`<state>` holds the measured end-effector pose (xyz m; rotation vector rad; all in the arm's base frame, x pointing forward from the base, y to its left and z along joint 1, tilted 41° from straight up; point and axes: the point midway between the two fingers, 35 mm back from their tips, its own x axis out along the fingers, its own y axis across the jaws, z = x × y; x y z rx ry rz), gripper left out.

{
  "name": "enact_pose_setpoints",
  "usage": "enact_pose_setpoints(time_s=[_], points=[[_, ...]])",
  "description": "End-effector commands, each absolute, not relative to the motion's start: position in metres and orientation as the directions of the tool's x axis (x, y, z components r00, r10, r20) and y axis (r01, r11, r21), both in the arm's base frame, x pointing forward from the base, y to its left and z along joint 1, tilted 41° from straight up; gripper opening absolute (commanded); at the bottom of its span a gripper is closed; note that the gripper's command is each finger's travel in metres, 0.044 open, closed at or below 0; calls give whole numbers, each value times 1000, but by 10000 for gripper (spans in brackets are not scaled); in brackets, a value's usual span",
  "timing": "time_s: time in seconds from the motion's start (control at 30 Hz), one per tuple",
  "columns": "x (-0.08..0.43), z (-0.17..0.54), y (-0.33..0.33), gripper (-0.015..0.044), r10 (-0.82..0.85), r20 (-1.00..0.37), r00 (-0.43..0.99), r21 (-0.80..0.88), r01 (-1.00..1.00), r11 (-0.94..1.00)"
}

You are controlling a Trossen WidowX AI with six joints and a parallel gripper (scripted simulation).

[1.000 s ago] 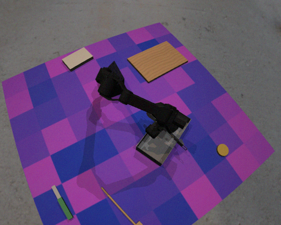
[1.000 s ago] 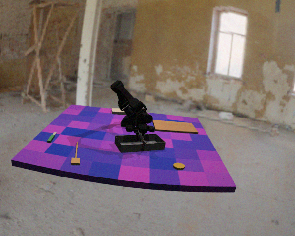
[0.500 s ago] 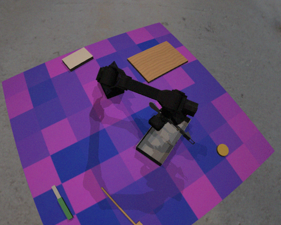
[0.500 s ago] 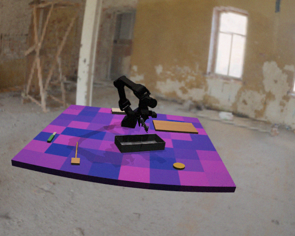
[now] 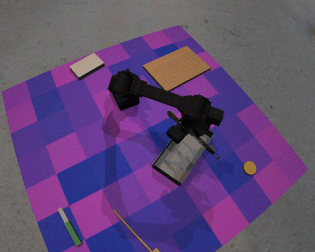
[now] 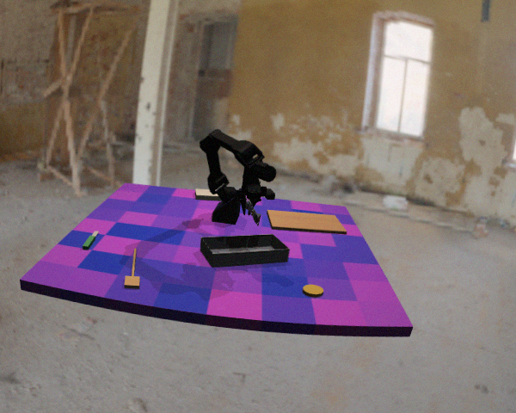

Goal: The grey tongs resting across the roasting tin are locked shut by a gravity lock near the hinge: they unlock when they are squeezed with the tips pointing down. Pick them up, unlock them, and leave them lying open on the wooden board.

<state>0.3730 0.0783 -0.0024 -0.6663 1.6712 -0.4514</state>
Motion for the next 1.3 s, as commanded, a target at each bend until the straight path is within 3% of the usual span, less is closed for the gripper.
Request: enact_pose_setpoints(time_s=[0.0, 0.83, 1.27], points=[[370, -9, 91, -150, -644, -757, -111, -612, -224, 759], [277, -117, 252, -150, -623, -775, -107, -390, -694, 605], [235, -139, 284, -150, -625, -773, -108, -312, -792, 524]])
